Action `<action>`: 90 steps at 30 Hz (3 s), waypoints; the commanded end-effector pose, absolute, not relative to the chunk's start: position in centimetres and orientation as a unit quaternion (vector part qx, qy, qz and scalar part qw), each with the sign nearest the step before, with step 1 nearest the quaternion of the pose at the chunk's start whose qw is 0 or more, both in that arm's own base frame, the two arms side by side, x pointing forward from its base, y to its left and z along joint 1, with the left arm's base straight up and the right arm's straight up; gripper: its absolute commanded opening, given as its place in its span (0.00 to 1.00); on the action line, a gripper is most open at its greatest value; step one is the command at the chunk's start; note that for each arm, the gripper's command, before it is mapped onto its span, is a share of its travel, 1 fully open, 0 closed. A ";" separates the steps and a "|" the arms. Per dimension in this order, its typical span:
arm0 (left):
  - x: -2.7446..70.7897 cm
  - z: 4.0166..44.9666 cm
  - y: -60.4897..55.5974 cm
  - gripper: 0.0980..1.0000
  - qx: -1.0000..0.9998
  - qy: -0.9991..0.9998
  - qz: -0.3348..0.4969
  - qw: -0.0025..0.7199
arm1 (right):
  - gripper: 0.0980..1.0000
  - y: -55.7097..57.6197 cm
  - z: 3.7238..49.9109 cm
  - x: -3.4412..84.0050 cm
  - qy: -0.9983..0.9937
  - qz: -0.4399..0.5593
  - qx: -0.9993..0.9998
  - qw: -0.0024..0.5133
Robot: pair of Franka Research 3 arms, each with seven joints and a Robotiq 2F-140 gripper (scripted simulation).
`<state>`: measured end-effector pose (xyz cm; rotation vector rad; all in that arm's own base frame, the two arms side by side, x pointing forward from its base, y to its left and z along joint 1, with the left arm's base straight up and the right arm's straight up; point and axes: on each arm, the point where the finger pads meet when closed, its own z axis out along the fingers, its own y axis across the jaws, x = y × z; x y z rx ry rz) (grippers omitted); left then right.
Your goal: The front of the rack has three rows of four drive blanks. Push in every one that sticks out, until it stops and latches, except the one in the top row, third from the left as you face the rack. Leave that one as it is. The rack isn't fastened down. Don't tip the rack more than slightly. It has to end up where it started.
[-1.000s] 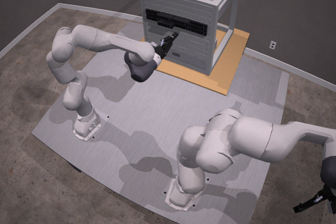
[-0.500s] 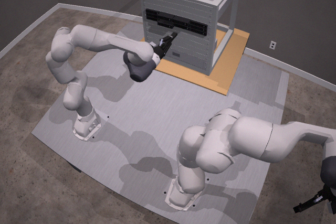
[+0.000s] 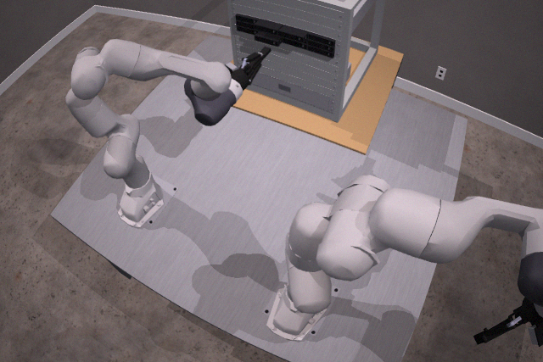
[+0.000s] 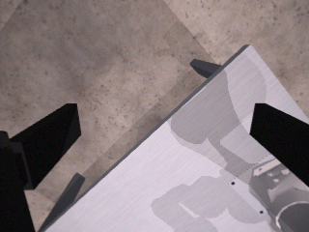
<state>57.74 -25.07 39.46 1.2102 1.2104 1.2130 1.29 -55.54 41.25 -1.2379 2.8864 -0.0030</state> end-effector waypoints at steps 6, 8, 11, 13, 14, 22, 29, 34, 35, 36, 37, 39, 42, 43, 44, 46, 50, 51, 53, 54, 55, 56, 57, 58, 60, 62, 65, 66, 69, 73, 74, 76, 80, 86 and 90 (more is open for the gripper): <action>57.7 39.6 -22.1 0.00 0.503 0.497 0.497 0.503 | 1.00 -55.4 41.3 1.1 0.920 0.000 -0.392 0.000; 57.7 39.6 -21.8 0.00 0.503 0.497 0.497 0.503 | 1.00 -55.4 41.3 1.1 0.920 0.000 -0.392 0.000; 57.7 39.6 -21.5 0.00 0.503 0.497 0.497 0.503 | 1.00 -55.4 41.3 1.1 0.920 0.000 -0.392 0.000; 57.7 39.6 -21.5 0.00 0.503 0.497 0.497 0.503 | 1.00 -55.4 41.3 1.1 0.920 0.000 -0.392 0.000; 57.7 39.6 -21.5 0.00 0.503 0.497 0.497 0.503 | 1.00 -55.4 41.3 1.1 0.920 0.000 -0.392 0.000; 61.2 39.6 -21.6 0.00 0.503 0.497 0.497 0.503 | 1.00 -55.4 41.3 1.1 0.920 0.000 -0.392 0.000; 61.6 39.6 -21.6 0.00 0.503 0.497 0.497 0.503 | 1.00 -55.4 41.3 1.1 0.920 0.000 -0.392 0.000; 61.6 39.6 -21.6 0.00 0.503 0.497 0.497 0.503 | 1.00 -55.4 41.3 1.1 0.920 0.000 -0.392 0.000; 61.6 39.6 -21.6 0.00 0.503 0.497 0.497 0.503 | 1.00 -55.4 41.3 1.1 0.920 0.000 -0.392 0.000; 61.6 39.6 -21.6 0.00 0.503 0.497 0.497 0.503 | 1.00 -55.4 41.3 1.1 0.920 0.000 -0.392 0.000; 61.6 39.6 -21.6 0.00 0.503 0.497 0.497 0.503 | 1.00 -55.4 41.3 1.1 0.920 0.000 -0.392 0.000; 61.6 39.6 -21.6 0.00 0.503 0.497 0.497 0.503 | 1.00 -55.4 41.3 1.1 0.920 0.000 -0.392 0.000; 61.6 39.6 -21.6 0.00 0.503 0.497 0.497 0.503 | 1.00 -55.4 41.3 1.1 0.920 0.000 -0.392 0.000; 61.6 39.6 -21.6 0.00 0.503 0.497 0.497 0.503 | 1.00 -55.4 41.3 1.1 0.920 0.000 -0.392 0.000; 61.6 39.6 -21.6 0.00 0.503 0.497 0.497 0.503 | 1.00 -55.4 41.3 1.1 0.920 0.000 -0.392 0.000; 61.6 39.6 -21.6 0.00 0.503 0.497 0.497 0.503 | 1.00 -55.4 41.3 1.1 0.920 0.000 -0.392 0.000; 61.6 39.6 -21.6 0.00 0.503 0.497 0.497 0.503 | 1.00 -55.4 41.3 1.1 0.920 0.000 -0.392 0.000; 61.6 39.6 -21.6 0.00 0.503 0.497 0.497 0.503 | 1.00 -55.4 41.3 1.1 0.920 0.000 -0.392 0.000; 61.6 39.6 -21.6 0.00 0.503 0.497 0.497 0.503 | 1.00 -55.4 41.3 1.1 0.920 0.000 -0.392 0.000; 61.6 39.6 -21.6 0.00 0.503 0.497 0.497 0.503 | 1.00 -55.4 41.3 1.1 0.920 0.000 -0.392 0.000; 61.6 39.6 -21.6 0.00 0.503 0.497 0.497 0.503 | 1.00 -55.4 41.3 1.1 0.920 0.000 -0.392 0.000; 61.6 39.6 -21.6 0.00 0.503 0.497 0.497 0.503 | 1.00 -55.4 41.3 1.1 0.920 0.000 -0.392 0.000; 61.6 39.6 -21.6 0.00 0.503 0.497 0.497 0.503 | 1.00 -55.4 41.3 1.1 0.920 0.000 -0.392 0.000; 61.6 39.6 -21.6 0.00 0.503 0.497 0.497 0.503 | 1.00 -55.4 41.3 1.1 0.920 0.000 -0.392 0.000; 61.6 39.6 -21.6 0.00 0.503 0.497 0.497 0.503 | 1.00 -55.4 41.3 1.1 0.920 0.000 -0.392 0.000; 61.6 39.6 -21.6 0.00 0.503 0.497 0.497 0.503 | 1.00 -55.4 41.3 1.1 0.920 0.000 -0.392 0.000; 61.6 39.5 -21.6 0.00 0.503 0.497 0.497 0.503 | 1.00 -55.4 41.3 1.1 0.920 0.000 -0.392 0.000; 61.6 39.5 -21.6 0.00 0.503 0.497 0.497 0.503 | 1.00 -55.4 41.3 1.1 0.920 0.000 -0.392 0.000; 61.7 39.4 -21.7 0.00 0.503 0.497 0.497 0.503 | 1.00 -55.4 41.3 1.1 0.920 0.000 -0.392 0.000; 61.7 39.4 -21.7 0.00 0.503 0.497 0.497 0.503 | 1.00 -55.4 41.3 1.1 0.920 0.000 -0.392 0.000; 61.7 39.4 -21.7 0.00 0.503 0.497 0.497 0.503 | 1.00 -55.4 41.3 1.1 0.920 0.000 -0.392 0.000; 61.7 39.4 -21.7 0.00 0.503 0.497 0.497 0.503 | 1.00 -55.4 41.3 1.1 0.920 0.000 -0.392 0.000; 61.7 39.4 -21.7 0.00 0.503 0.497 0.497 0.503 | 1.00 -55.4 41.3 1.1 0.920 0.000 -0.392 0.000; 61.7 39.4 -21.7 0.00 0.503 0.497 0.497 0.503 | 1.00 -55.4 41.3 1.1 0.920 0.000 -0.392 0.000; 61.7 39.4 -21.7 0.00 0.503 0.497 0.497 0.503 | 1.00 -55.4 41.3 1.1 0.920 0.000 -0.392 0.000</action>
